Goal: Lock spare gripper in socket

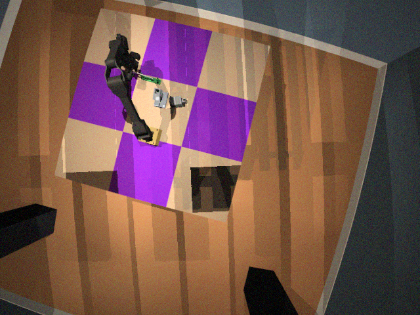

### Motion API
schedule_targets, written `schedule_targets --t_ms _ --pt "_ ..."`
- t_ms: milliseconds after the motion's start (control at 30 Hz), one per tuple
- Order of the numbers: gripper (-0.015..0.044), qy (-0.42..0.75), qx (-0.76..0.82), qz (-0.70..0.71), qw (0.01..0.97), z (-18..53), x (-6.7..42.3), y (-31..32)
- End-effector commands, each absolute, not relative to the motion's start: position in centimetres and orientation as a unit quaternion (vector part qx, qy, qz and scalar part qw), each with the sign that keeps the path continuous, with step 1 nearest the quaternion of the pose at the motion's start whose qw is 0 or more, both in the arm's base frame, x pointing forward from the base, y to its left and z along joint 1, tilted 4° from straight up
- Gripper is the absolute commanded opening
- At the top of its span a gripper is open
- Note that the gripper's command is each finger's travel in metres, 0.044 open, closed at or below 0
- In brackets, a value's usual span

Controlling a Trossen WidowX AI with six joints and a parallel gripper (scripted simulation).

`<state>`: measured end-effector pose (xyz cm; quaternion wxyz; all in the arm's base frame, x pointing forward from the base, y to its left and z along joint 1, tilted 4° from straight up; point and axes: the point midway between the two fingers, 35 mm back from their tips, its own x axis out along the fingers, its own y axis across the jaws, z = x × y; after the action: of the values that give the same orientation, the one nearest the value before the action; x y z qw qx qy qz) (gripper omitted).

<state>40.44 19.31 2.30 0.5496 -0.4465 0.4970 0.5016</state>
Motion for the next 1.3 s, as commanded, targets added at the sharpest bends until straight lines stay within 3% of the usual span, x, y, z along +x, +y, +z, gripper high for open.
schedule_targets --t_ms 0,800,967,1167,1267 --pt "0.02 0.496 -0.447 0.501 0.551 3.3 40.4 19.4" --pt "0.02 0.516 -0.442 0.51 0.528 7.7 39.0 19.2" --pt "0.0331 0.517 -0.441 0.511 0.526 6.9 39.0 19.2" --pt "0.018 0.48 -0.465 0.487 0.563 12.1 39.8 14.2" --pt "0.018 0.475 -0.469 0.482 0.567 12.9 39.8 13.5"
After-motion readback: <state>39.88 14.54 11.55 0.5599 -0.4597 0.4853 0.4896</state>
